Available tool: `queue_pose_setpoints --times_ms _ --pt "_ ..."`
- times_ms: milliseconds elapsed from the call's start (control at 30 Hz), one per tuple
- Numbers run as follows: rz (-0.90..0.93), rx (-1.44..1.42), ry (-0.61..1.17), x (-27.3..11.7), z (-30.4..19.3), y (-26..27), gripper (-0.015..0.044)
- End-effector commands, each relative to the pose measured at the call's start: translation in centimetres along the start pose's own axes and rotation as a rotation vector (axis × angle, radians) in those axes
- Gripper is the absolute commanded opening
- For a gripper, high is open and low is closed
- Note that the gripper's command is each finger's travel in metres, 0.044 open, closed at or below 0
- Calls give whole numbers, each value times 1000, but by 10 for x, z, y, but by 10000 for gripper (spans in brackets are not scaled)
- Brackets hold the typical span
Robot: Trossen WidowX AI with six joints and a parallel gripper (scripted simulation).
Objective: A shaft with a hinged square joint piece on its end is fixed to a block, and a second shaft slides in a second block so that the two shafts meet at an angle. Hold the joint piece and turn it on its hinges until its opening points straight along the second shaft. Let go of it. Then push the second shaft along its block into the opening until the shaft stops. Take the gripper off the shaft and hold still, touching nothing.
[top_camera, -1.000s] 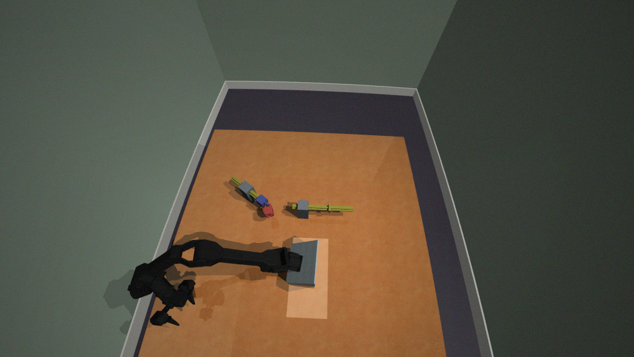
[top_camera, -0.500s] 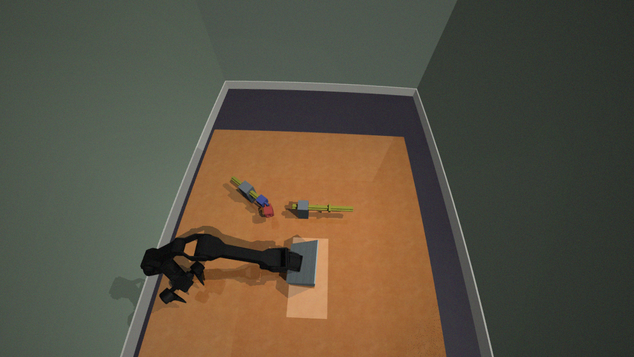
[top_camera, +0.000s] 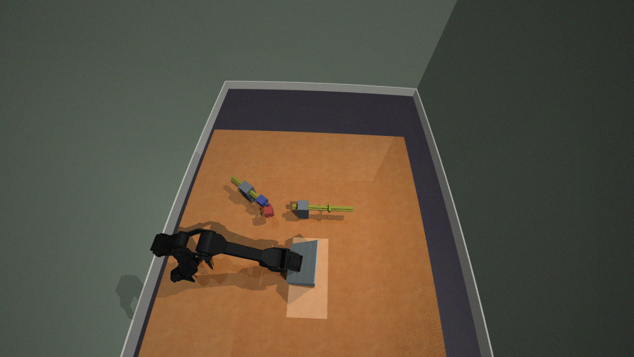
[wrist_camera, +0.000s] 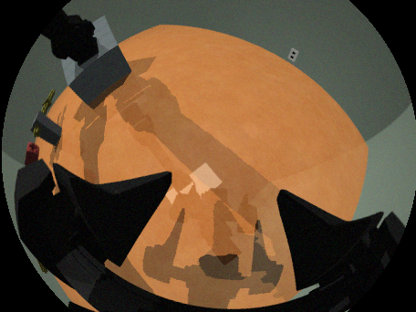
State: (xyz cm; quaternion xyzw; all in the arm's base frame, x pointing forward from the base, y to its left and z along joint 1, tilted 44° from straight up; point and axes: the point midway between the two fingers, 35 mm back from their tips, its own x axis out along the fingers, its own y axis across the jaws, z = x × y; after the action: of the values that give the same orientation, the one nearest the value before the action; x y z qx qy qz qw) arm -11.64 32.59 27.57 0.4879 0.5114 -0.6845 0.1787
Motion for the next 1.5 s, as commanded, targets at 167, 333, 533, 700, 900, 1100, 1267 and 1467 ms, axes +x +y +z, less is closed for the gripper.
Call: queue_pose_setpoints --times_ms 167,333,533,700,900,1100,1267,1467 --pt "10 228 22 -11 -18 34 440" --pt "15 365 38 -17 -27 55 440" --pt "16 531 56 -25 -35 81 440" --pt "14 669 70 -32 -40 102 440" --pt "8 836 86 -39 -44 127 440" --pt "-2 1003 102 -47 -45 151 440" --pt "-14 1142 113 -53 -44 171 440" --pt "-34 1308 127 -60 -42 194 440"
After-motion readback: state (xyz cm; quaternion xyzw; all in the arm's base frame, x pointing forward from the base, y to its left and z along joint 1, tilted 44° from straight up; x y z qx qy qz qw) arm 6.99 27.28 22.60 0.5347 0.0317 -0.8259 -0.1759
